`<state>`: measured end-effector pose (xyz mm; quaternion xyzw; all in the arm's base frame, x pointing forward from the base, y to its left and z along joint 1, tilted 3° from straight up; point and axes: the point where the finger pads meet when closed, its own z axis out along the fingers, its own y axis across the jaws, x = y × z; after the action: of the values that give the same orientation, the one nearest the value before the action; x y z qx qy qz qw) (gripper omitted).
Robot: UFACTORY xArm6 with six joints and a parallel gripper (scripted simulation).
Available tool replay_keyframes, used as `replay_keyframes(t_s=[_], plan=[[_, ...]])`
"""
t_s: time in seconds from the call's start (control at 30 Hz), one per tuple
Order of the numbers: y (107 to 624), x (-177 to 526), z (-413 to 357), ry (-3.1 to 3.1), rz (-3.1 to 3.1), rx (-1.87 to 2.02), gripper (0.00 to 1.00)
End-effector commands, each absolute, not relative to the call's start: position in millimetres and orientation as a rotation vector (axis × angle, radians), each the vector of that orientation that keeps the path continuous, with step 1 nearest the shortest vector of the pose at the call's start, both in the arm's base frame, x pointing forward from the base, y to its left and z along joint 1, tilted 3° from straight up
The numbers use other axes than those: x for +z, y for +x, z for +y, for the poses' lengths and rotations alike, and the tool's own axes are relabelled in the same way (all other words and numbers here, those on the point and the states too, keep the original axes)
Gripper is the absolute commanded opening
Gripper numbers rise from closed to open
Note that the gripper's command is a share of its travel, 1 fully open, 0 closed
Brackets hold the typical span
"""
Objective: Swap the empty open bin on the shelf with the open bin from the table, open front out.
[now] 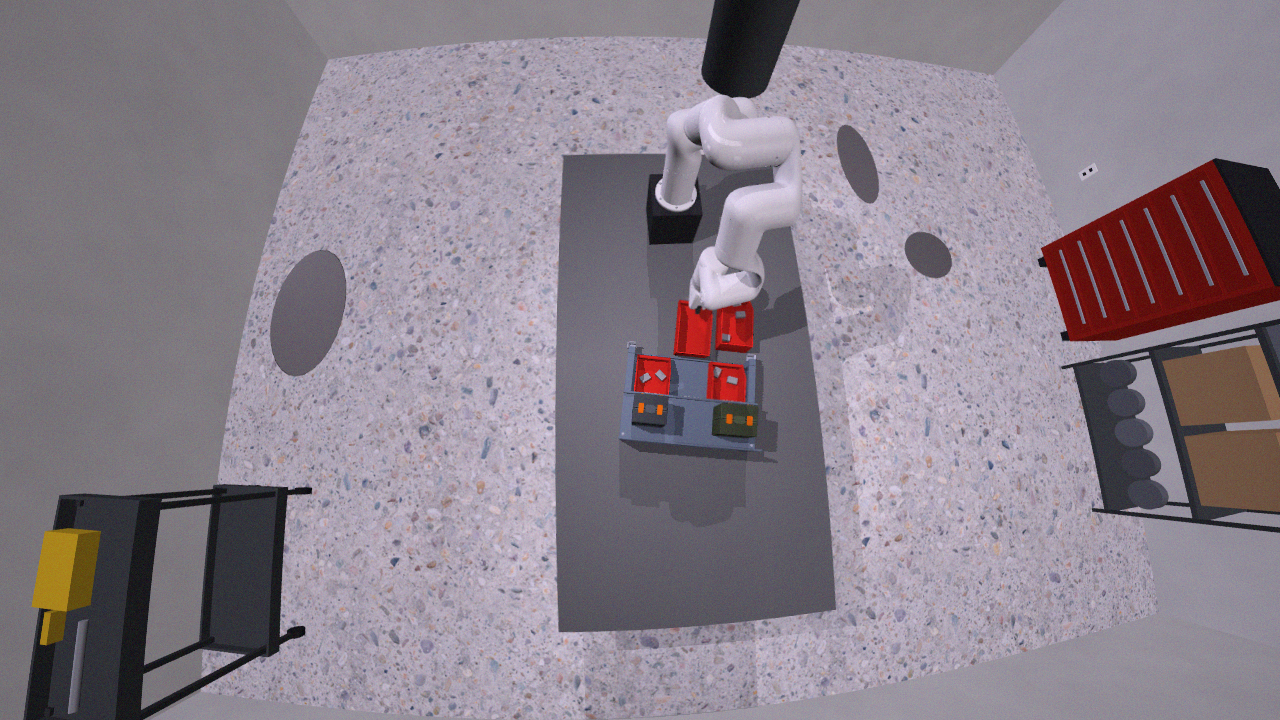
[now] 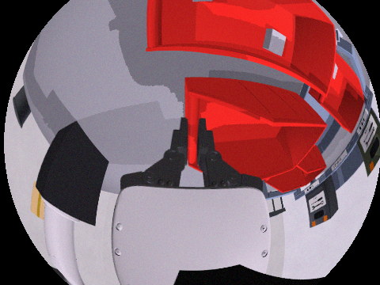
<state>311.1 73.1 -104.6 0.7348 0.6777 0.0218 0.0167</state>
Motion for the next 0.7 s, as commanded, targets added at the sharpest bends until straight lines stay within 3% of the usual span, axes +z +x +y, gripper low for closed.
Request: replay_keyframes(t_s=[0.0, 0.67], plan=[[307.2, -104.2, 73.8, 2.283, 2.105, 0.071, 0.00], [304.2, -104.3, 74.1, 2.283, 2.105, 0.071, 0.00]])
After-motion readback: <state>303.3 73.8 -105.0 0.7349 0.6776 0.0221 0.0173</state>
